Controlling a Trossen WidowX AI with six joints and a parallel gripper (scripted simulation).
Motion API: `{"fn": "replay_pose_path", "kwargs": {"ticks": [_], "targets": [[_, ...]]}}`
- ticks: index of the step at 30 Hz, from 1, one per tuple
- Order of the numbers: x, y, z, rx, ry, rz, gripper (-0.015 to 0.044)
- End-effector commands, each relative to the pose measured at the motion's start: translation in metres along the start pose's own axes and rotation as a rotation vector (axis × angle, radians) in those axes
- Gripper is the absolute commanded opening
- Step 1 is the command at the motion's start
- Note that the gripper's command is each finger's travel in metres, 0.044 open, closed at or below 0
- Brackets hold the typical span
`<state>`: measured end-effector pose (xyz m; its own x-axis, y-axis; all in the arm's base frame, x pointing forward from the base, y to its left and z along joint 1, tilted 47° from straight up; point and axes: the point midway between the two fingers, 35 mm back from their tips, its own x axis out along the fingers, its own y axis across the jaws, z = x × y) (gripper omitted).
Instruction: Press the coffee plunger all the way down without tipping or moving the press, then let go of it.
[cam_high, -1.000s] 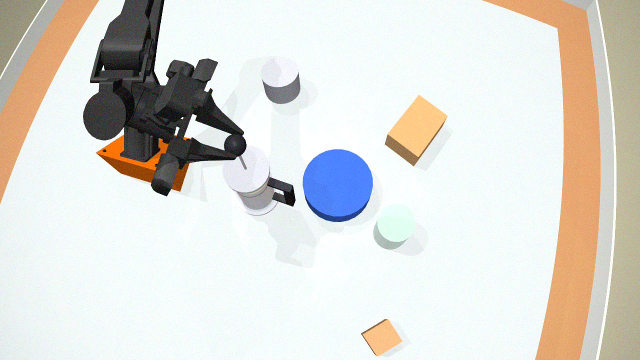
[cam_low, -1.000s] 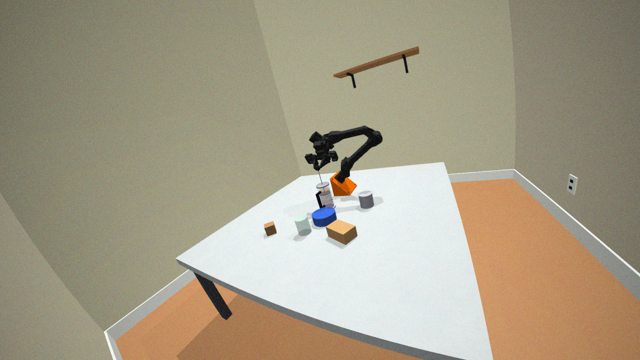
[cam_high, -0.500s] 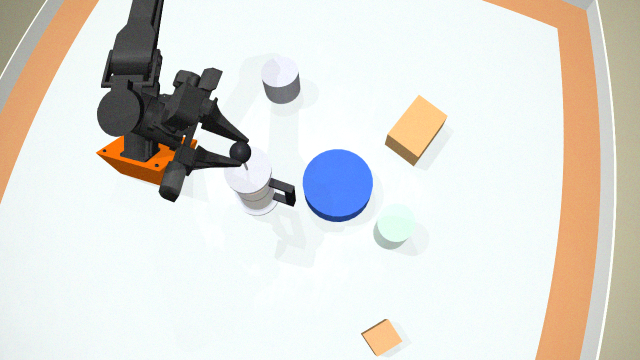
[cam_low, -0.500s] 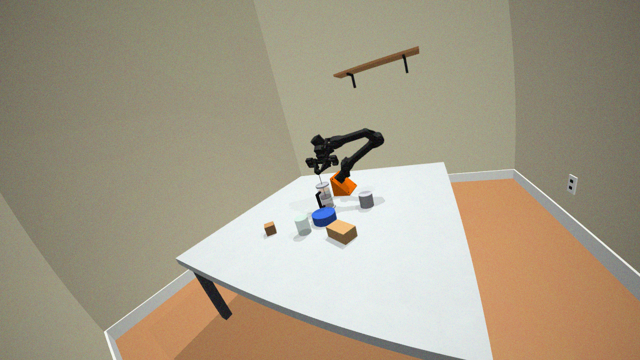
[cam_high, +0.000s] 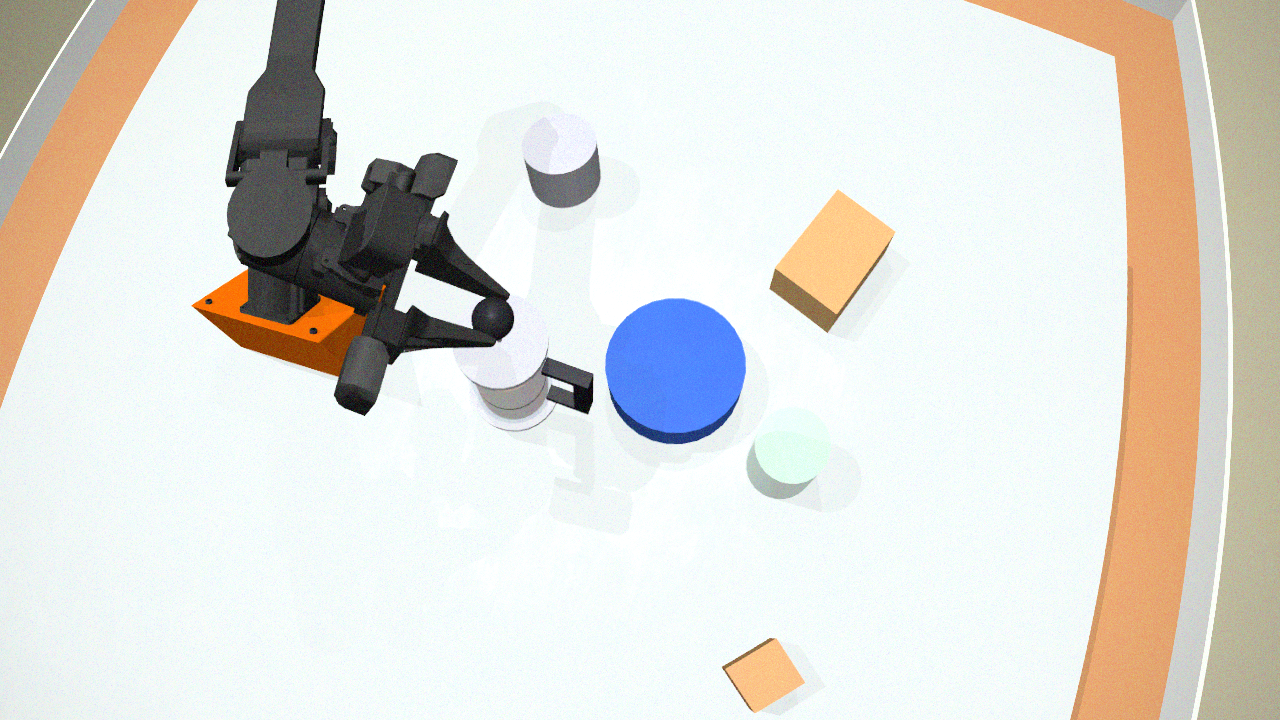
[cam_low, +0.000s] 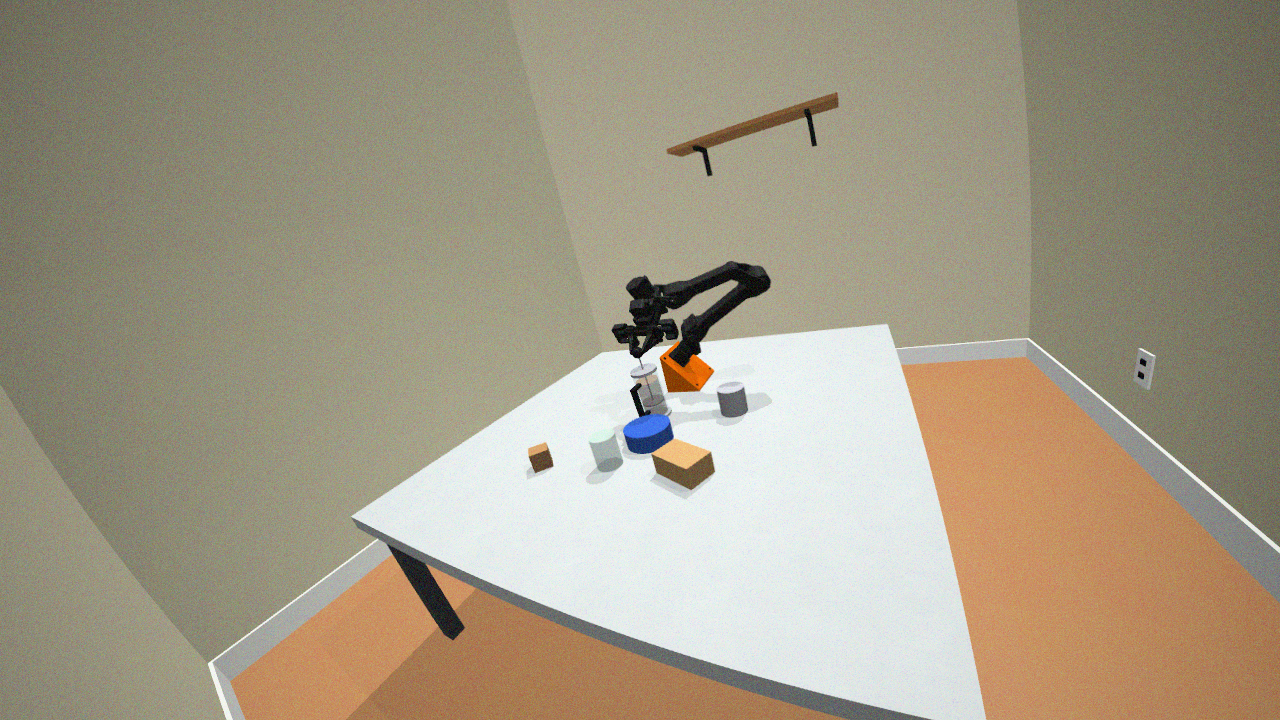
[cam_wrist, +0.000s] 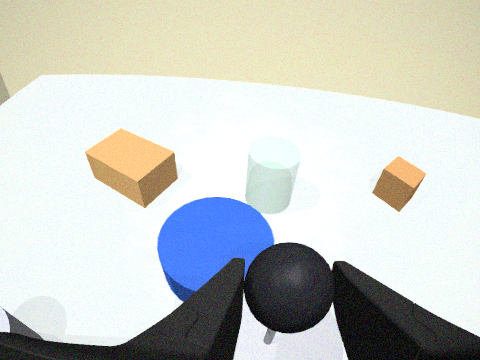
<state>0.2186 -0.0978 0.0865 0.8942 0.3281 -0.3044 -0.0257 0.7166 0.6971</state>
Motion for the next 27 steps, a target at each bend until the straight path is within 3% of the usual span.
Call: {"fn": "replay_pose_path", "kwargs": {"ticks": [1,27], "targets": [[0.0091,0.0013,-0.0198,0.043,0.037,0.002,0.0126],[0.0168,-0.0017,-0.0130,0.042,0.036,0.004,0.0126]]}}
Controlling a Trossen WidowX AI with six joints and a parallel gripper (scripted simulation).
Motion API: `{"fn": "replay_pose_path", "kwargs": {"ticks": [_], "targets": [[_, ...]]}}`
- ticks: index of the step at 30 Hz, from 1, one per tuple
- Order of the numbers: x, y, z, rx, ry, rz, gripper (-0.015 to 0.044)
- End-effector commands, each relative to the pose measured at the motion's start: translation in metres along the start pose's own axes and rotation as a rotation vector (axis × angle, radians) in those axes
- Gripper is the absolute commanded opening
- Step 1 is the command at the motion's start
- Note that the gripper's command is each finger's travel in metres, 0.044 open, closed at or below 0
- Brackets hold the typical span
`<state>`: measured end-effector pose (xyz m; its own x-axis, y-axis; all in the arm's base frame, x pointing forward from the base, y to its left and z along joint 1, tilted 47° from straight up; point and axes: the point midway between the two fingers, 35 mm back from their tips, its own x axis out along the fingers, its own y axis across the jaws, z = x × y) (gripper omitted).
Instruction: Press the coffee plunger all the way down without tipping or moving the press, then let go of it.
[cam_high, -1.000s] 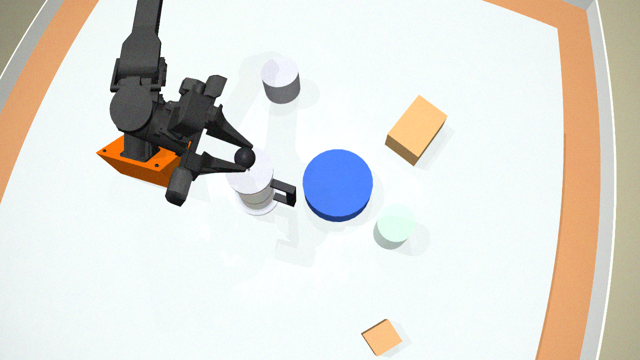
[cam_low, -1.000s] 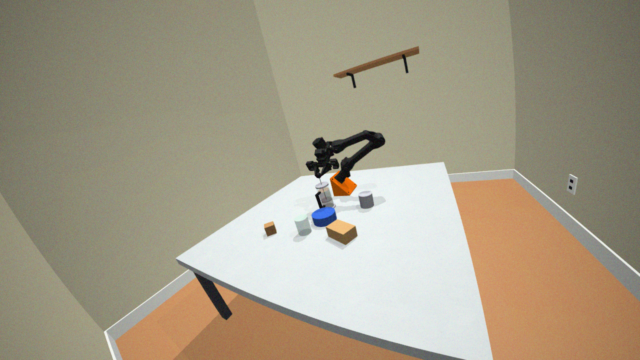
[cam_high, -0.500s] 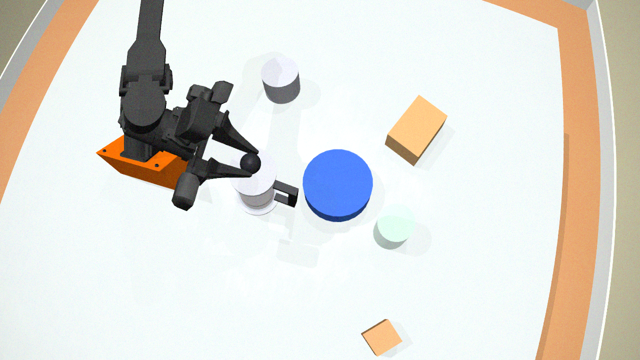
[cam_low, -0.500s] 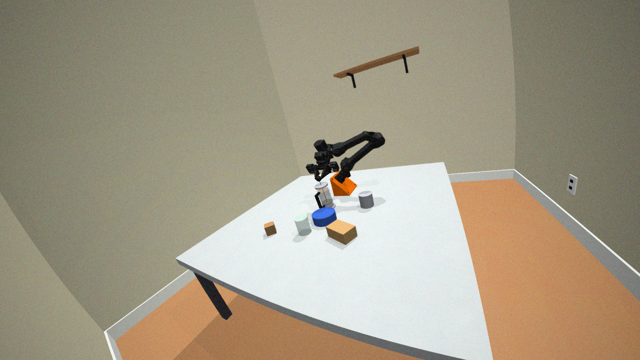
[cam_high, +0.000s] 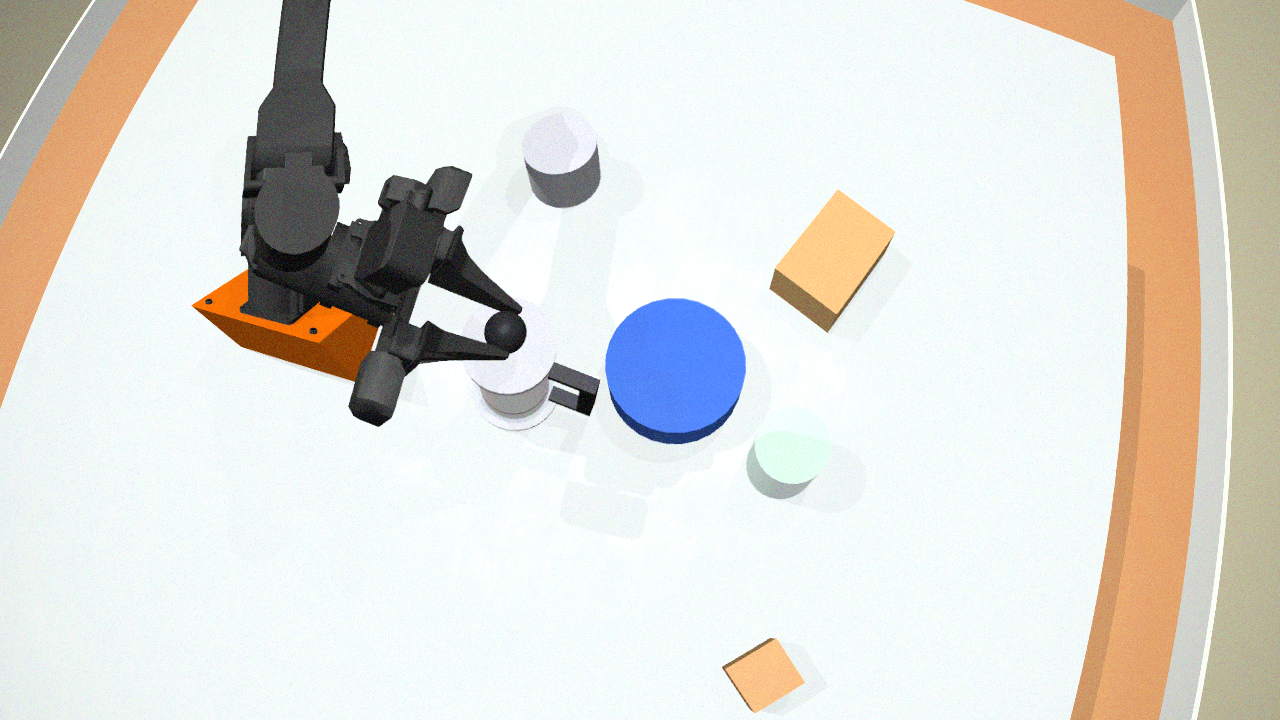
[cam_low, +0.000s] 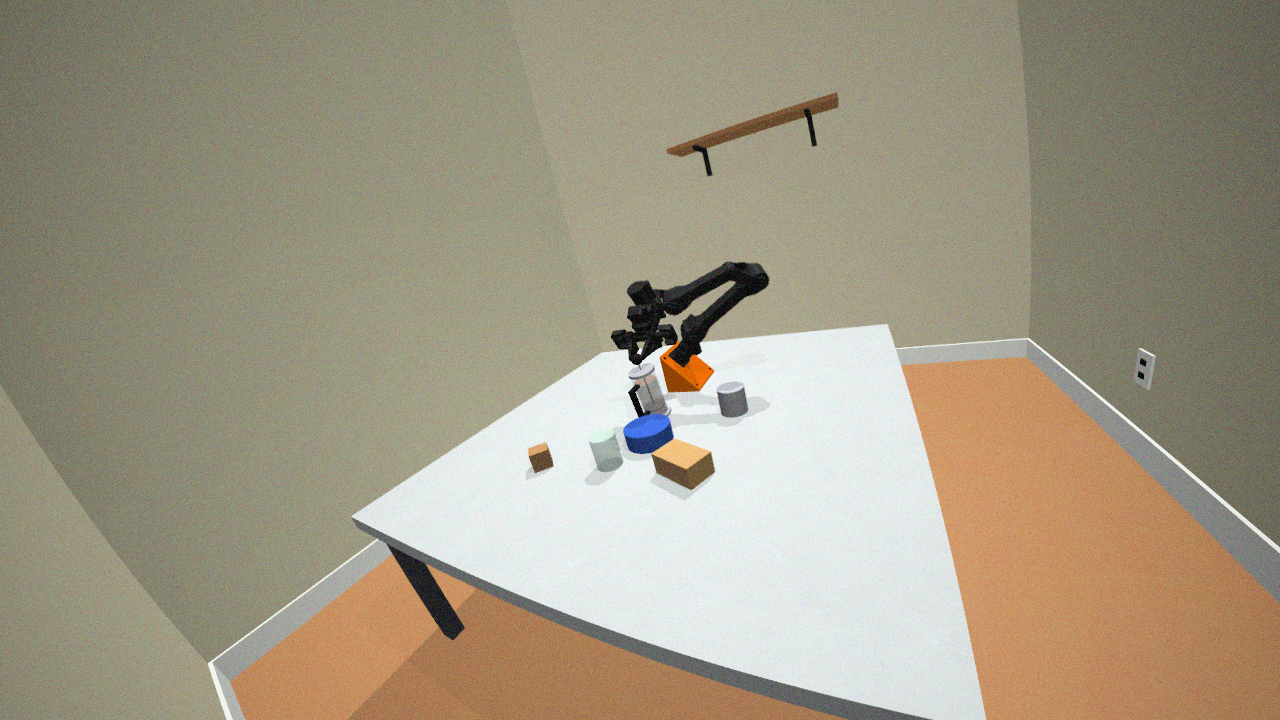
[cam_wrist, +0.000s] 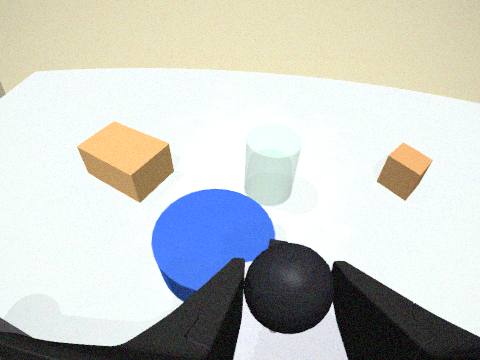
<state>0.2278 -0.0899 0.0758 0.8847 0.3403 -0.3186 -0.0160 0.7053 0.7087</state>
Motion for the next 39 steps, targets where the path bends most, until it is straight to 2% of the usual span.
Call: {"fn": "replay_pose_path", "kwargs": {"ticks": [1,30,39], "targets": [[0.0030,0.0001,-0.0052,0.023,0.015,0.005,0.0126],[0.0035,-0.0015,-0.0001,0.009,0.005,0.004,0.0126],[0.0035,-0.0015,-0.0001,0.009,0.005,0.004,0.0362]]}}
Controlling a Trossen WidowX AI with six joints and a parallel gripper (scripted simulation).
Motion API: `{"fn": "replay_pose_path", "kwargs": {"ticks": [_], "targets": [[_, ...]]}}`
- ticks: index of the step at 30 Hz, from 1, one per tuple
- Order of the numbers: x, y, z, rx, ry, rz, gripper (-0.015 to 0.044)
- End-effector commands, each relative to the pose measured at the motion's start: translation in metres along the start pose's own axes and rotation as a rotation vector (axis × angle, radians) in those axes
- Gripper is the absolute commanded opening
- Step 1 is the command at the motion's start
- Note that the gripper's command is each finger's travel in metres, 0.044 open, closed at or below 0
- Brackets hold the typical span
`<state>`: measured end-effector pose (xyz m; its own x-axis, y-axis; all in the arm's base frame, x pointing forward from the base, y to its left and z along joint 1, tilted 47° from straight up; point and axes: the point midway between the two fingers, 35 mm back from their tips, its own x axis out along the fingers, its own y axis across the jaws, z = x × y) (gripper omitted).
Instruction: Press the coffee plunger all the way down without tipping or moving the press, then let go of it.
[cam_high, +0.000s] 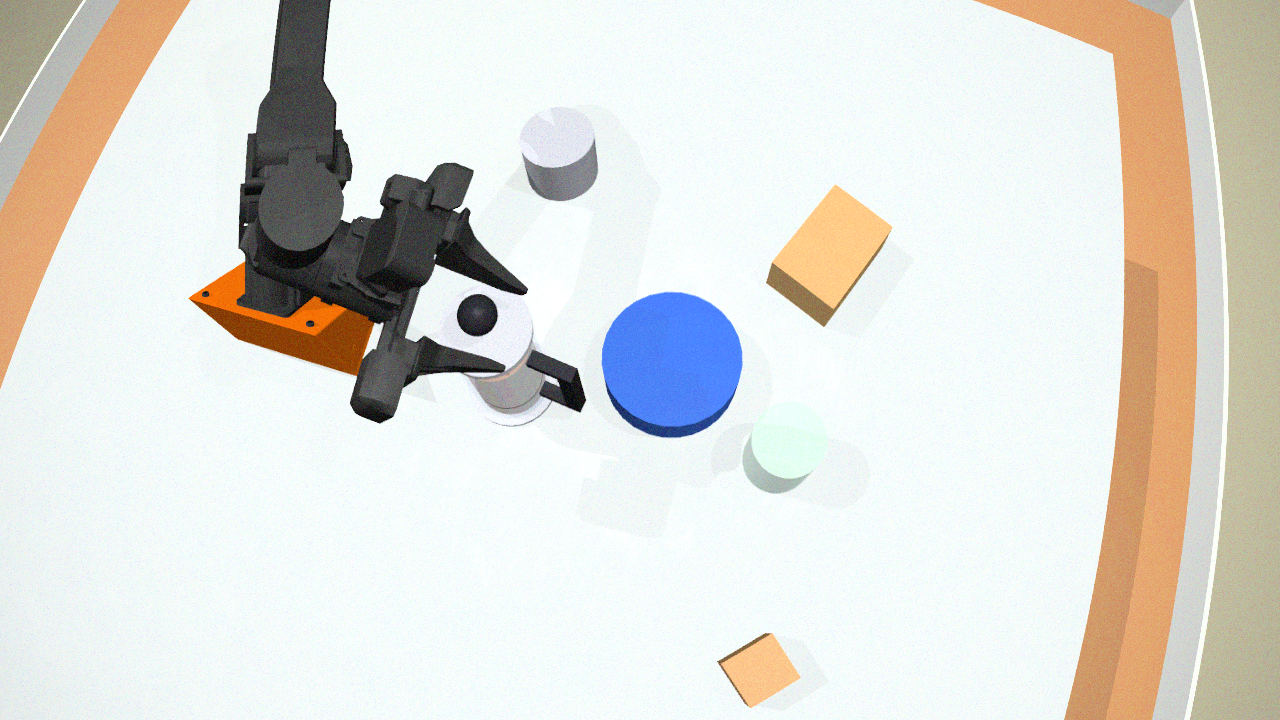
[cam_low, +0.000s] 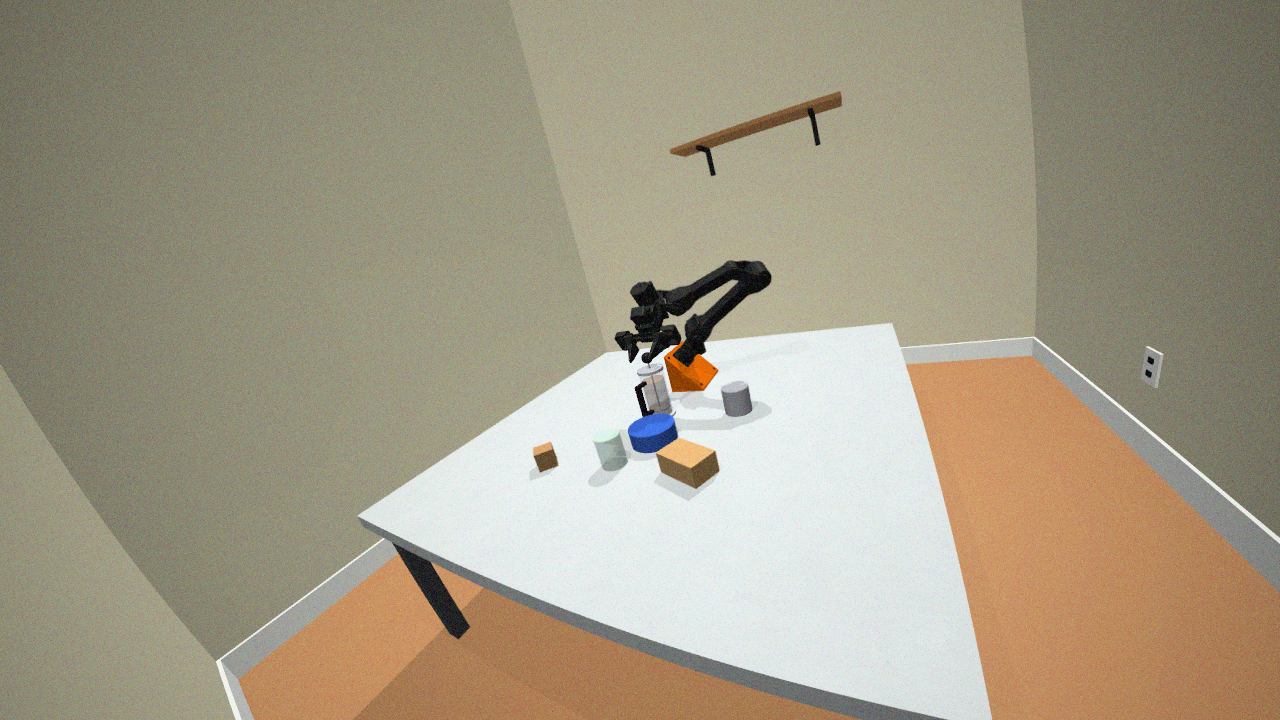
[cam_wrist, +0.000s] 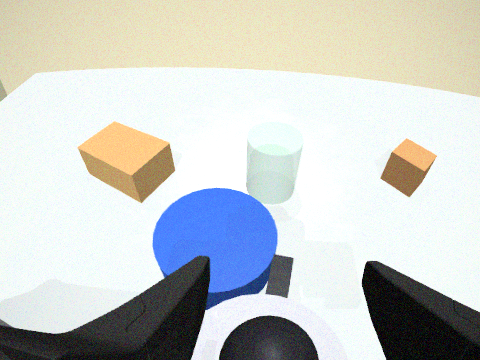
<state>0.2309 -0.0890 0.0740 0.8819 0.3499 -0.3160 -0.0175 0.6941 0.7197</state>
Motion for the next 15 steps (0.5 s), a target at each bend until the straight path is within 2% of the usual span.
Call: {"fn": "replay_pose_path", "kwargs": {"ticks": [1,3,9,15], "targets": [[0.000,-0.001,0.000,-0.004,0.000,-0.005,0.0388],[0.000,-0.001,0.000,-0.004,0.000,-0.005,0.0440],[-0.004,-0.003,0.005,-0.004,0.006,-0.011,0.0440],[-0.032,-0.006,0.031,0.003,0.023,-0.024,0.0440]]}}
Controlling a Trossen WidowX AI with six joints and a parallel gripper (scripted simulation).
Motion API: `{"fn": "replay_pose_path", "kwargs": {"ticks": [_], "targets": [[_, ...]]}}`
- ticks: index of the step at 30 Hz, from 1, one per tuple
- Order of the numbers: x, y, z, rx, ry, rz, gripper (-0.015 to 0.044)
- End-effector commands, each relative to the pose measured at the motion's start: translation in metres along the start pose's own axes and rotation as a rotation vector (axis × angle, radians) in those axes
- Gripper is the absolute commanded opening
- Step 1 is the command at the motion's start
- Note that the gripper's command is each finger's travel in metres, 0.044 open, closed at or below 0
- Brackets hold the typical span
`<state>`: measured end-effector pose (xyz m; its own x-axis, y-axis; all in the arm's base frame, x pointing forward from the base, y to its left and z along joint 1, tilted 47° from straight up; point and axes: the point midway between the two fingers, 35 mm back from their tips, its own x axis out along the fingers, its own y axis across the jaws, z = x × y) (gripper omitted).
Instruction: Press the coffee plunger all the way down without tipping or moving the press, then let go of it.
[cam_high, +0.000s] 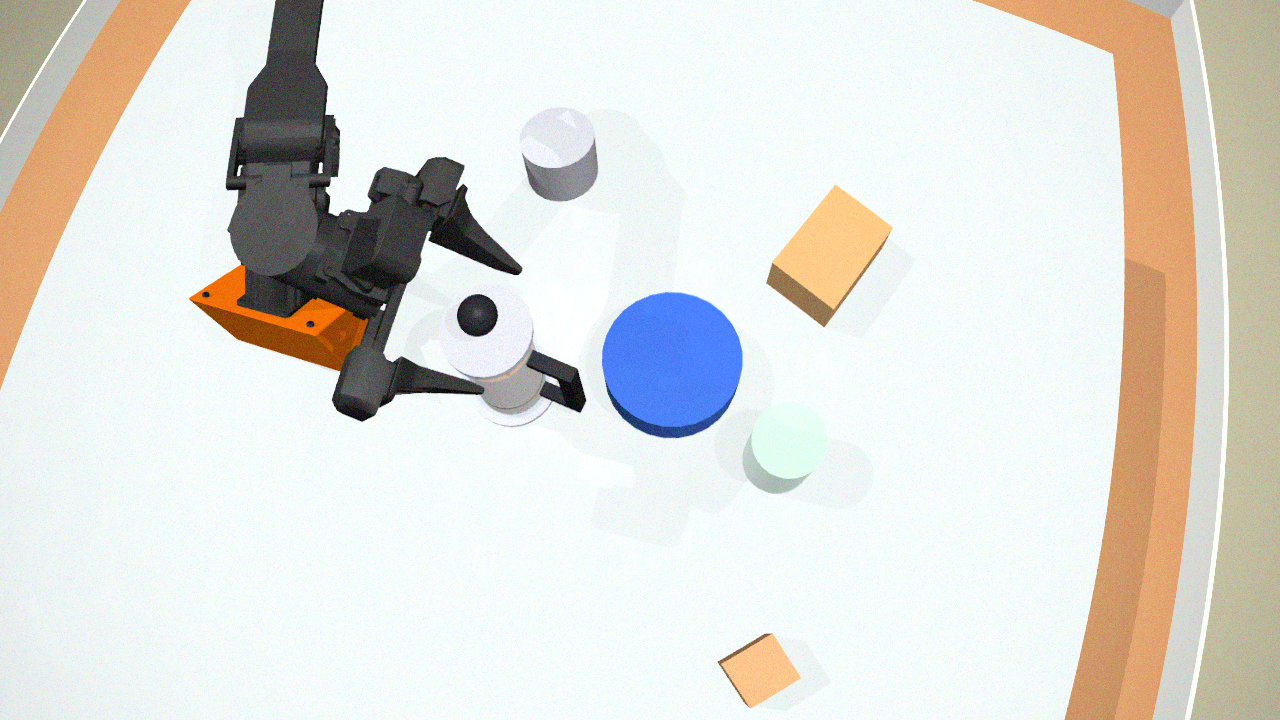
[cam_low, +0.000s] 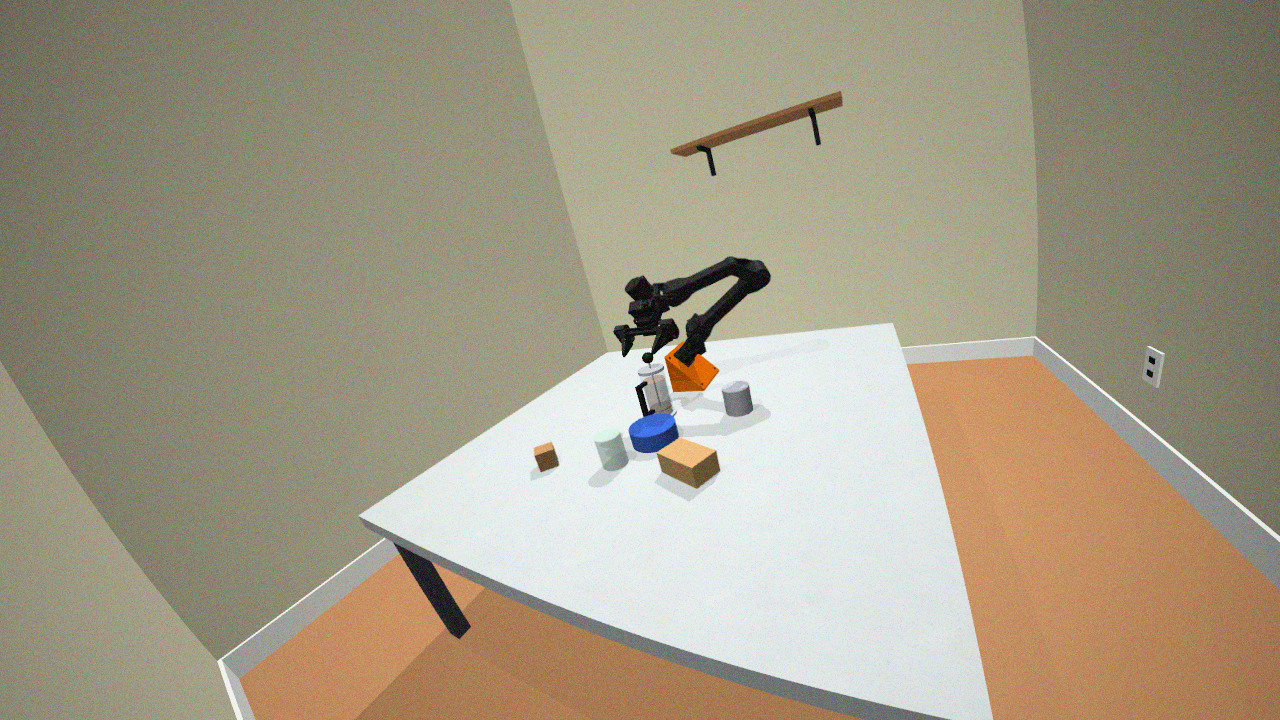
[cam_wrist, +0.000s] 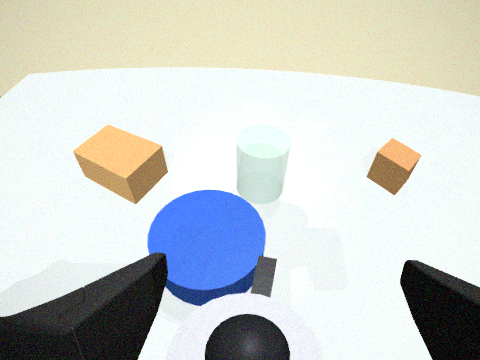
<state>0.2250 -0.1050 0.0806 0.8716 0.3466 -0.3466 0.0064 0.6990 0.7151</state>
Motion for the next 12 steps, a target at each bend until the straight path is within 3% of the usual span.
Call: {"fn": "replay_pose_path", "kwargs": {"ticks": [1,5,12], "targets": [[-0.025,0.002,0.024,0.000,0.001,0.002,0.0440],[-0.048,0.010,0.042,0.008,-0.009,0.012,0.0440],[-0.049,0.011,0.043,0.008,-0.010,0.013,0.0440]]}}
